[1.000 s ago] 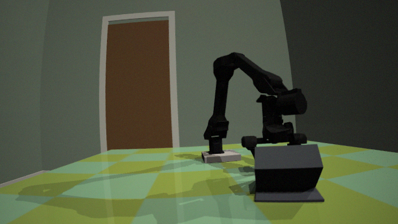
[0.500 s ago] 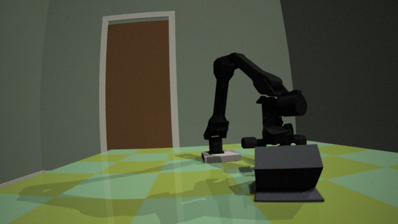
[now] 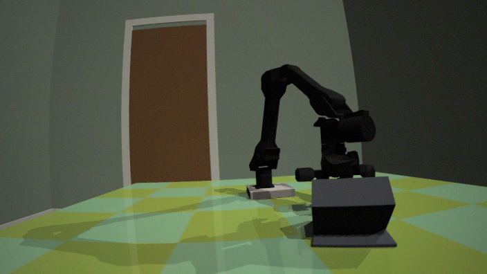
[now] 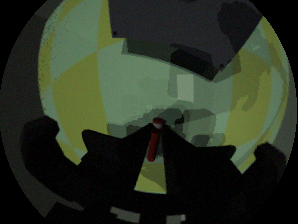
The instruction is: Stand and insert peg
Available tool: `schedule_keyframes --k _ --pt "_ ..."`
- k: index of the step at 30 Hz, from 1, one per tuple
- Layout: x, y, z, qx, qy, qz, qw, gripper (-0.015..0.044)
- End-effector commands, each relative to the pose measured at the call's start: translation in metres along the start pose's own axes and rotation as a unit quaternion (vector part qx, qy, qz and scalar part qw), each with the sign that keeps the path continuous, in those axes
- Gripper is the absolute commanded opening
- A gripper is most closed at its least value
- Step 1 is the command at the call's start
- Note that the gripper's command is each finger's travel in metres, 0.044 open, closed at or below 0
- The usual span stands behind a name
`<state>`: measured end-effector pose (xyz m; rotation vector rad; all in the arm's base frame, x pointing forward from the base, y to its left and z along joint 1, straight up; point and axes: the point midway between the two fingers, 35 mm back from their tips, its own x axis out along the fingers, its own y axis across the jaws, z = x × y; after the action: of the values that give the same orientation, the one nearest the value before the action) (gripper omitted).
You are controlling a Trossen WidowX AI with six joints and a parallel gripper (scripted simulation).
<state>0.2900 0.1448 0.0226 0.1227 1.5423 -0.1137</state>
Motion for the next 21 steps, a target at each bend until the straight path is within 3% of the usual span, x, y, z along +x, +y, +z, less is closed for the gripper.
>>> schedule_keyframes --k 1,21 --pt "0.0003 0.0008 -0.0001 0.002 0.001 0.003 1.000 0.0050" --pt "-0.0088 0.0002 -0.0056 0.000 -0.068 0.000 0.998 0.0050"
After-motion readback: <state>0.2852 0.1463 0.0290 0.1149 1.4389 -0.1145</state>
